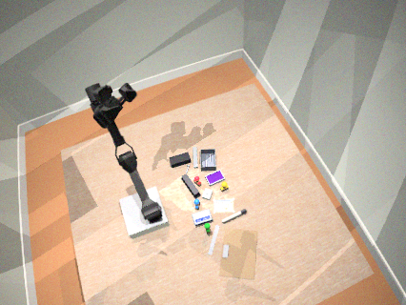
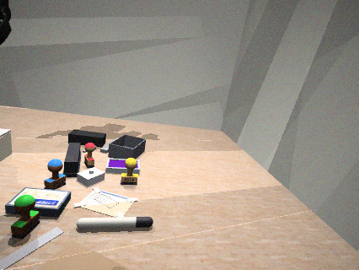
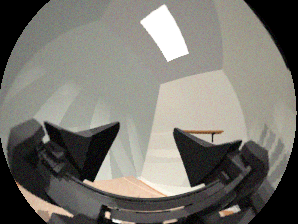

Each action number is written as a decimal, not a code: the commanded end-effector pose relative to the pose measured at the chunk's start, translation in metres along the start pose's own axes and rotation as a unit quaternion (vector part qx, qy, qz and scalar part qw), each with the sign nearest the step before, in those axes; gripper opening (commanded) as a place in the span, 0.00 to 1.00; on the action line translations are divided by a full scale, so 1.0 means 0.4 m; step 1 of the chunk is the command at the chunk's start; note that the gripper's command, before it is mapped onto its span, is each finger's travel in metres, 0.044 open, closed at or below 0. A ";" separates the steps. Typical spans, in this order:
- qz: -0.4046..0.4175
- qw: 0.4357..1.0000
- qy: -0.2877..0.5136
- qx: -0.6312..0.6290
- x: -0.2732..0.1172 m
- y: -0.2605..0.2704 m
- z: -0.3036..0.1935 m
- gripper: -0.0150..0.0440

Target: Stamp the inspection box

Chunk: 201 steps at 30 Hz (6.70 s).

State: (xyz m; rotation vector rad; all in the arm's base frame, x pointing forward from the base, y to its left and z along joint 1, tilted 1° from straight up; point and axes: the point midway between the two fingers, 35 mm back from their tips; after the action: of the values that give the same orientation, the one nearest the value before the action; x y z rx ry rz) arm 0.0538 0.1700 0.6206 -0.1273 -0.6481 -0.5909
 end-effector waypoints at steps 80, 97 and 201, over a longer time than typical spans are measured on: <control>0.172 0.444 0.870 -0.131 -0.232 -0.444 -1.580 0.63; 0.172 0.443 0.870 -0.131 -0.271 -0.450 -1.639 0.63; 0.171 0.446 0.869 -0.129 -0.265 -0.448 -1.633 0.25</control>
State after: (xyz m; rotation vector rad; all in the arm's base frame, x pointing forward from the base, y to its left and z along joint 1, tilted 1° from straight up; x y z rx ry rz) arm 0.2318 -0.1169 0.0199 0.1151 1.5444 -0.1438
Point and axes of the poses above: the point midway between the two fingers, 35 mm back from their tips, its own x axis out along the fingers, its own y axis across the jaws, z = x × y, and after that the axes turned 14 degrees about x, right-handed
